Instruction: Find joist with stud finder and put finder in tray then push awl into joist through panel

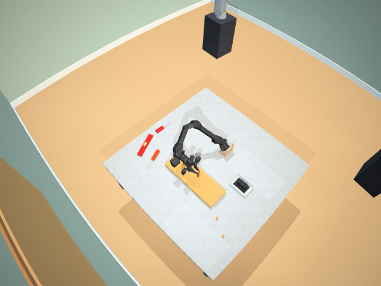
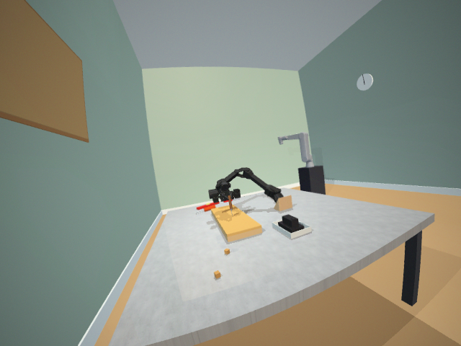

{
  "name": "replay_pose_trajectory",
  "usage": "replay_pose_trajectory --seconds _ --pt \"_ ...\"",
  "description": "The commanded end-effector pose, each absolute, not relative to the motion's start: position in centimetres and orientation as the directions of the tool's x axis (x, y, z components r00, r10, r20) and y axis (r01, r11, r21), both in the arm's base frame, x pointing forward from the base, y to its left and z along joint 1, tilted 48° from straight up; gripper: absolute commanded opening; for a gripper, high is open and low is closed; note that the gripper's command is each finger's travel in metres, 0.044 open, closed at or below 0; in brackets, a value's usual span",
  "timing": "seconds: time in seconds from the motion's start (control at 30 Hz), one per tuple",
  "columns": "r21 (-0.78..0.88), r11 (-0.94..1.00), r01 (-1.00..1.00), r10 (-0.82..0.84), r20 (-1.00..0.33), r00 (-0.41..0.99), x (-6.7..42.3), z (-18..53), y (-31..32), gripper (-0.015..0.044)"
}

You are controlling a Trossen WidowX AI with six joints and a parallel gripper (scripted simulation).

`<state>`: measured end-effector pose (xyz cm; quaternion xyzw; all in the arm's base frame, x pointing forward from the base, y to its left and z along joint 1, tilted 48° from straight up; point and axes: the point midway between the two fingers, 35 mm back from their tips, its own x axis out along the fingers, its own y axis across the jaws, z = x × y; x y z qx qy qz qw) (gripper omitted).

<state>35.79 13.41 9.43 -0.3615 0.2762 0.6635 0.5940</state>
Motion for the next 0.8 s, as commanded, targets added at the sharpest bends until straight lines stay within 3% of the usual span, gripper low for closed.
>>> replay_pose_trajectory --seconds 0.0,0.77 --pt "-0.058 -0.145 -0.988 0.594 -0.804 -0.040 35.9 8.7 13.1 0.0000" --pt "-0.062 -0.144 -0.988 0.593 -0.805 -0.035 36.0 8.1 12.0 0.0000"
